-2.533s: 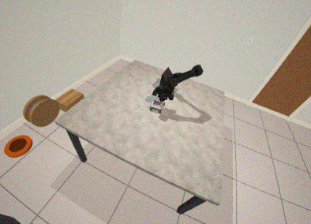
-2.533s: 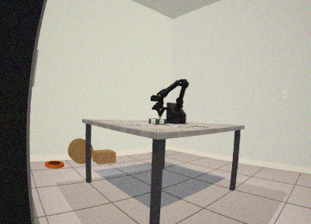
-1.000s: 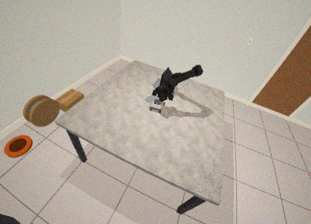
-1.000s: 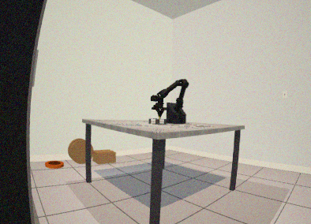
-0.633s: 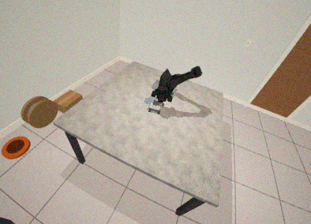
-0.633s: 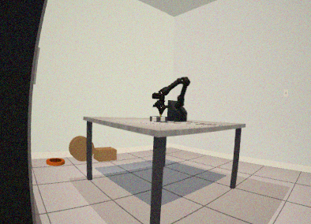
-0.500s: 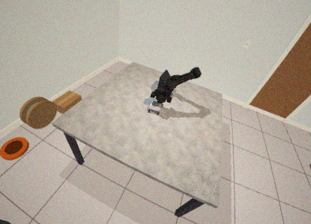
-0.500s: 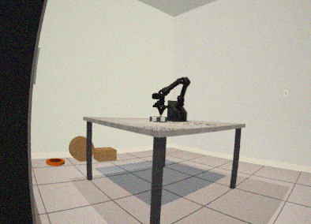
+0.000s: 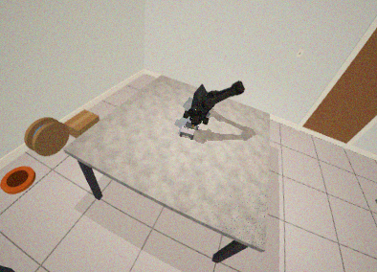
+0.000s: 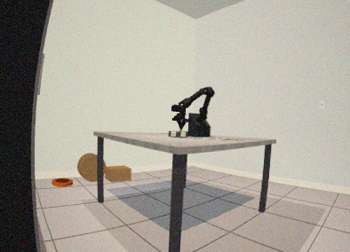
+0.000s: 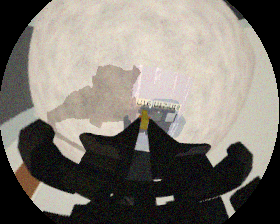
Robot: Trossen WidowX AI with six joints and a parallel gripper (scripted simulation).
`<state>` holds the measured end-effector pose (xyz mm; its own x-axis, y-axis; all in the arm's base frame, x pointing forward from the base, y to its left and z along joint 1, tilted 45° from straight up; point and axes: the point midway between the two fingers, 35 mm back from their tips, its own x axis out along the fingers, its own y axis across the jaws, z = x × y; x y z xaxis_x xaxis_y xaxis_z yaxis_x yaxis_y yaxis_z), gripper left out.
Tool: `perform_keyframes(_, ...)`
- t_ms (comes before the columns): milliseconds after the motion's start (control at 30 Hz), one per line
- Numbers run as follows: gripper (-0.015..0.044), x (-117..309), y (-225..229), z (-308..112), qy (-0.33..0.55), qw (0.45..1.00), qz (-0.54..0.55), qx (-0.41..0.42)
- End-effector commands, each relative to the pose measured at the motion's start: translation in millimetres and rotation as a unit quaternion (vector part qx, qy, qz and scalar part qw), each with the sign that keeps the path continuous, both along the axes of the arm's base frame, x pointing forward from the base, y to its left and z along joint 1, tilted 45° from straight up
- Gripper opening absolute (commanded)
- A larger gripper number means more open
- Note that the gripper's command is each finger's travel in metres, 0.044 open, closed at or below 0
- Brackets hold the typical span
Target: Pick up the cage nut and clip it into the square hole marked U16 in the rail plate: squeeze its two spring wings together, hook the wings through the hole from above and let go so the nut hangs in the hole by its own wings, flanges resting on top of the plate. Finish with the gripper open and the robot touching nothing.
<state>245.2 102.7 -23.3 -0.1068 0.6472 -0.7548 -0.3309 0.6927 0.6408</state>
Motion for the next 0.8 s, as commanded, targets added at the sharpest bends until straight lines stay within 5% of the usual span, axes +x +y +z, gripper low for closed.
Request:
perform_keyframes(0,0.0032,-0.2,0.0,-0.4,0.0,1.0,-0.002,-0.004)
perform_keyframes(767,0.0032,-0.7,1.7,-0.1,-0.005,1.0,-0.004,-0.021)
